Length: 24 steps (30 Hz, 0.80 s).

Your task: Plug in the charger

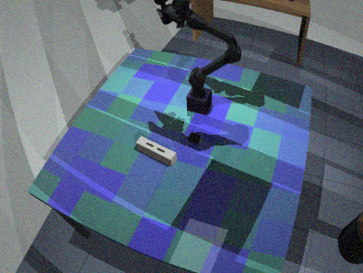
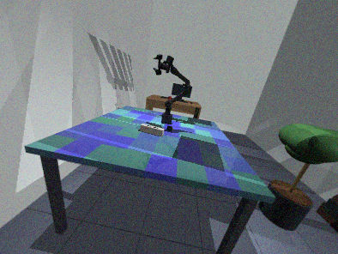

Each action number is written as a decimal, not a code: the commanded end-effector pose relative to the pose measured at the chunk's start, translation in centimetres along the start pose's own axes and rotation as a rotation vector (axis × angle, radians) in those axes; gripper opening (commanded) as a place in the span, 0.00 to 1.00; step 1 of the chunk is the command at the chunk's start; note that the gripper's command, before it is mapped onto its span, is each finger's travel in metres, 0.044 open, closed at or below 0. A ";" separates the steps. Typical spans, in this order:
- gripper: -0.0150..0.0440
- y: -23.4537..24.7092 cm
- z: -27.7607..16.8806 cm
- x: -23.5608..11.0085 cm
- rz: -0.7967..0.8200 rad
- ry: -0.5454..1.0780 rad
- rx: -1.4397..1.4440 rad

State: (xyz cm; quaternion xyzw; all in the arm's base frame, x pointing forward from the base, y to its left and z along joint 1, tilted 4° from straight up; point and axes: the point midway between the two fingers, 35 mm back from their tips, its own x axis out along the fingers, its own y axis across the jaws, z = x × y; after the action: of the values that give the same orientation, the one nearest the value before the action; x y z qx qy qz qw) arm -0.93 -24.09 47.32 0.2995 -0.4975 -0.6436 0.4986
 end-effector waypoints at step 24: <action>1.00 -3.2 -15.6 -2.0 0.062 0.525 -0.527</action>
State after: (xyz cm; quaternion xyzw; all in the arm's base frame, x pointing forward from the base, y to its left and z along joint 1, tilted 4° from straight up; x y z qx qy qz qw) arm 10.86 -27.37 40.45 0.3085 -0.2232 -0.6387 0.6687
